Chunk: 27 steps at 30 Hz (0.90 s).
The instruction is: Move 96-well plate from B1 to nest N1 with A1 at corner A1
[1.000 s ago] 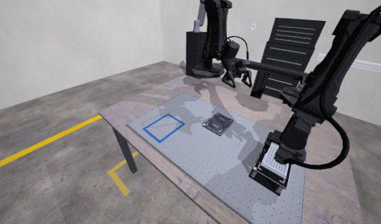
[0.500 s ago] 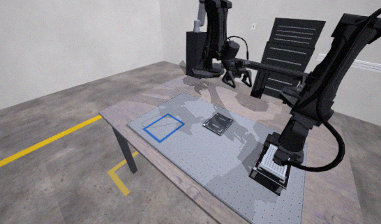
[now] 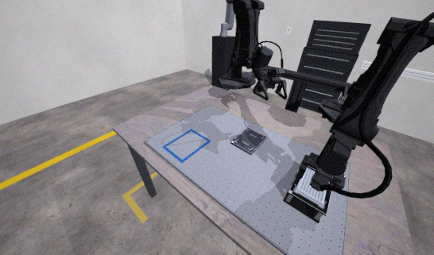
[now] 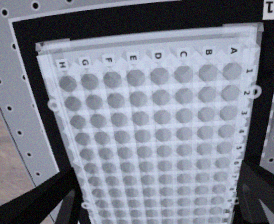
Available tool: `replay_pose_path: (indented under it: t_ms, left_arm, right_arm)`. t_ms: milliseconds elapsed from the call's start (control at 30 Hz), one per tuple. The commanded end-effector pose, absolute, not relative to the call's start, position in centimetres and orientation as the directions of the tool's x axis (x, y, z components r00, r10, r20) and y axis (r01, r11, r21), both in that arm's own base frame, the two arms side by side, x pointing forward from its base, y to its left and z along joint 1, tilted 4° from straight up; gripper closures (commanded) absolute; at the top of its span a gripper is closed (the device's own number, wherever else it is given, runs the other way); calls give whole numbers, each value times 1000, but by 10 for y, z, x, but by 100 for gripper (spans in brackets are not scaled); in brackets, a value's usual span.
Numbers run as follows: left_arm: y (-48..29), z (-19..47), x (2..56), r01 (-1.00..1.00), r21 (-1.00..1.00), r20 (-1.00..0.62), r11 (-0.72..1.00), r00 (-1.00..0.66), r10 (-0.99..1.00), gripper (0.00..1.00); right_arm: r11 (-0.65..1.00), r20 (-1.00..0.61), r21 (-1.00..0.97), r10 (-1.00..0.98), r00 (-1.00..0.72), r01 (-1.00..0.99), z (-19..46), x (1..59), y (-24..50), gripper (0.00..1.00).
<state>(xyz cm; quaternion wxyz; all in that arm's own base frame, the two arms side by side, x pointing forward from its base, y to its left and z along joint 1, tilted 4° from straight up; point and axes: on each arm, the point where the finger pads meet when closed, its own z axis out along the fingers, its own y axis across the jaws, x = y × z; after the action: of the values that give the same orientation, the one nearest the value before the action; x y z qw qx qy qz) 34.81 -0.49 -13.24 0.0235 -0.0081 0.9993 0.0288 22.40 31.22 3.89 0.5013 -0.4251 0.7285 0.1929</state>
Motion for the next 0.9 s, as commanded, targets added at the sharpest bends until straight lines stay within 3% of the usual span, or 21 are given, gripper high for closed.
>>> replay_pose_path:
  t_ms: [0,867]
  left_arm:
    - [-2,-143,351,-19,56,-44,998,-999,-17,21]
    - [-7,-121,356,-24,57,-13,998,-1000,-23,21]
  right_arm:
    - [567,-914,-146,-390,-109,-811,53,225,316,0]
    - [567,-914,-146,-390,-109,-811,53,225,316,0]
